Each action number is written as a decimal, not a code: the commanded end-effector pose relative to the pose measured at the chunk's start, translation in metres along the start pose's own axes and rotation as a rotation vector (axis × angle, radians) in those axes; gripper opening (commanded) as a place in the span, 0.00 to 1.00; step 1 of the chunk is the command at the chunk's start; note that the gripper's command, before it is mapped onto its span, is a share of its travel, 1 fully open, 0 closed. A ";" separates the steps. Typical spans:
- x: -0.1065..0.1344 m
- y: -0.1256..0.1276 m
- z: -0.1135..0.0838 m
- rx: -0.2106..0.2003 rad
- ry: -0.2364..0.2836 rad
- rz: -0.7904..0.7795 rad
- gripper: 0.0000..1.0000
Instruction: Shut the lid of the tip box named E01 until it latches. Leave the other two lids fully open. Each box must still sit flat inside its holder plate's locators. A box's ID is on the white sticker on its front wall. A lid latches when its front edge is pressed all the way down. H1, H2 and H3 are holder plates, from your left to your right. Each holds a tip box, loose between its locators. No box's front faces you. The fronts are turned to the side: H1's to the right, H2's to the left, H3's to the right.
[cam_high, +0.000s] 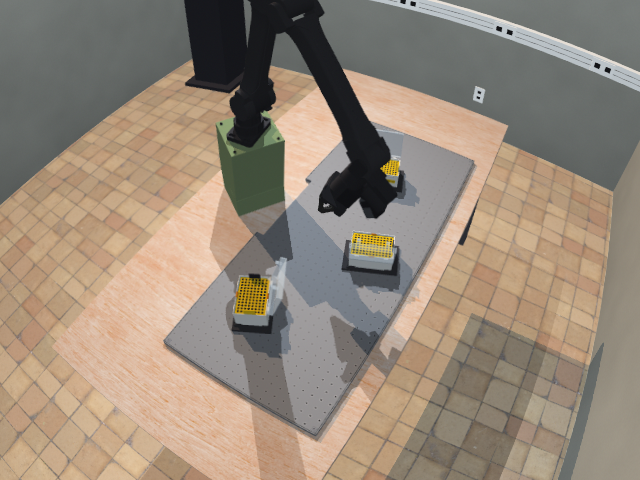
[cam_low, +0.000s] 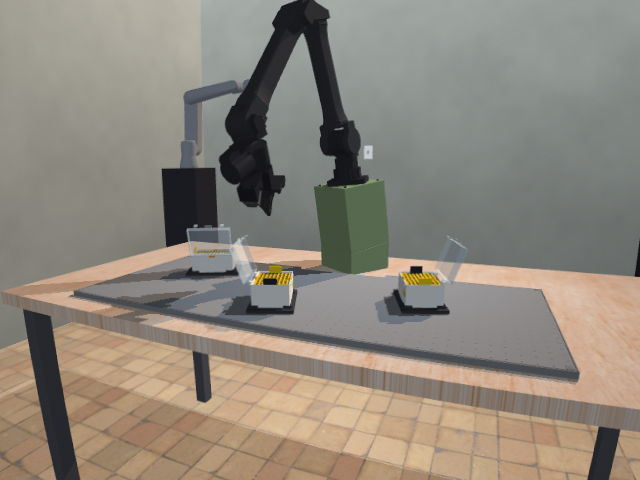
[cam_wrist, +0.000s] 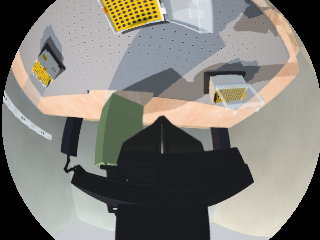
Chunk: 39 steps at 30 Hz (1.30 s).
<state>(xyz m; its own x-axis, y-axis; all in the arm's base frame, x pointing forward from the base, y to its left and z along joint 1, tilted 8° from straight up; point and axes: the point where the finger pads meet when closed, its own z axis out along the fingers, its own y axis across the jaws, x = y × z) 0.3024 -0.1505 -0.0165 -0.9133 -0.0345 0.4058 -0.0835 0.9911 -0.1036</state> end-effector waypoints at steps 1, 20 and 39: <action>-0.003 0.004 0.000 0.010 -0.014 -0.022 0.00; 0.010 -0.013 0.002 -0.046 -0.031 0.111 0.00; 0.068 -0.068 0.040 -0.217 -0.015 0.387 0.00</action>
<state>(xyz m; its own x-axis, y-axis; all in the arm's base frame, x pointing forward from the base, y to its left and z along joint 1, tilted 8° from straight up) 0.2364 -0.2180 -0.0175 -0.8559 0.3555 0.3755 0.3619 0.9305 -0.0561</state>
